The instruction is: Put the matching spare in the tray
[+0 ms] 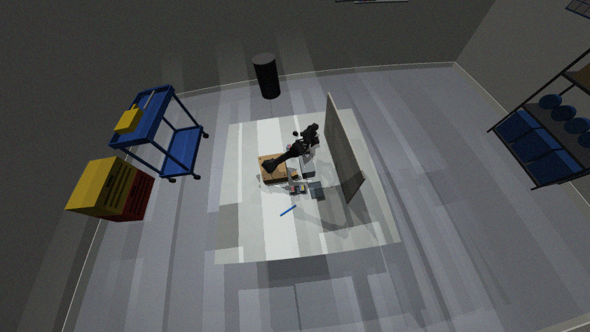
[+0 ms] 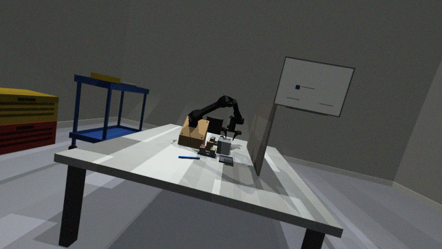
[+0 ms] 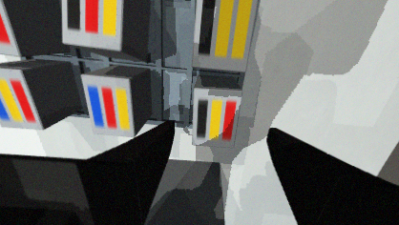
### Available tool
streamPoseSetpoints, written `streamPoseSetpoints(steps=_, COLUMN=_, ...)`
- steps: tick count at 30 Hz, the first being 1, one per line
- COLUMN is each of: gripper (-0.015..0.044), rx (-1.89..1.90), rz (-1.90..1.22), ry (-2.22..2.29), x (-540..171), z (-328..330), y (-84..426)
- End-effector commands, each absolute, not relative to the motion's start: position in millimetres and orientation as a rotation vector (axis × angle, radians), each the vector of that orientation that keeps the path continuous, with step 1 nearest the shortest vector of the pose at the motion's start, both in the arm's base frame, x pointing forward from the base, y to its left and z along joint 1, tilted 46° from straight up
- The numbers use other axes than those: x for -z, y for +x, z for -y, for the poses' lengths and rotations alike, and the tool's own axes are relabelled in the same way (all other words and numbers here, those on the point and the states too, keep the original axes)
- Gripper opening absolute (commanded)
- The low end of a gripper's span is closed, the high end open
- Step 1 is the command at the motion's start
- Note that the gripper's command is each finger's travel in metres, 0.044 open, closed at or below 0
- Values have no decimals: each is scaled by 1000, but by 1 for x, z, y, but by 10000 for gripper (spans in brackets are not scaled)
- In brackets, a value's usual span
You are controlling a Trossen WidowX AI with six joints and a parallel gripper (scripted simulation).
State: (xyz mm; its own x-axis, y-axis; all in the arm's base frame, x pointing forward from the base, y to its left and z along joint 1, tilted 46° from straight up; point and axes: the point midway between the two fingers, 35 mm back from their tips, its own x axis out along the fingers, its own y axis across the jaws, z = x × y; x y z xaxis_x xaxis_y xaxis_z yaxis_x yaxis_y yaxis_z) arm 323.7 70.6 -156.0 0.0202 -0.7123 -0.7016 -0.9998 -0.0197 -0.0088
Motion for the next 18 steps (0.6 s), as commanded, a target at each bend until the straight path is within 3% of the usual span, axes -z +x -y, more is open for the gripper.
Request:
streamPoseSetpoints(steps=1, gripper=300, rx=-726, rz=-1745, ry=-1794, x=161, z=-65, y=324)
streamPoseSetpoints(steps=18, gripper=300, rx=-724, rz=-1747, ry=-1795, x=180, z=-44, y=323)
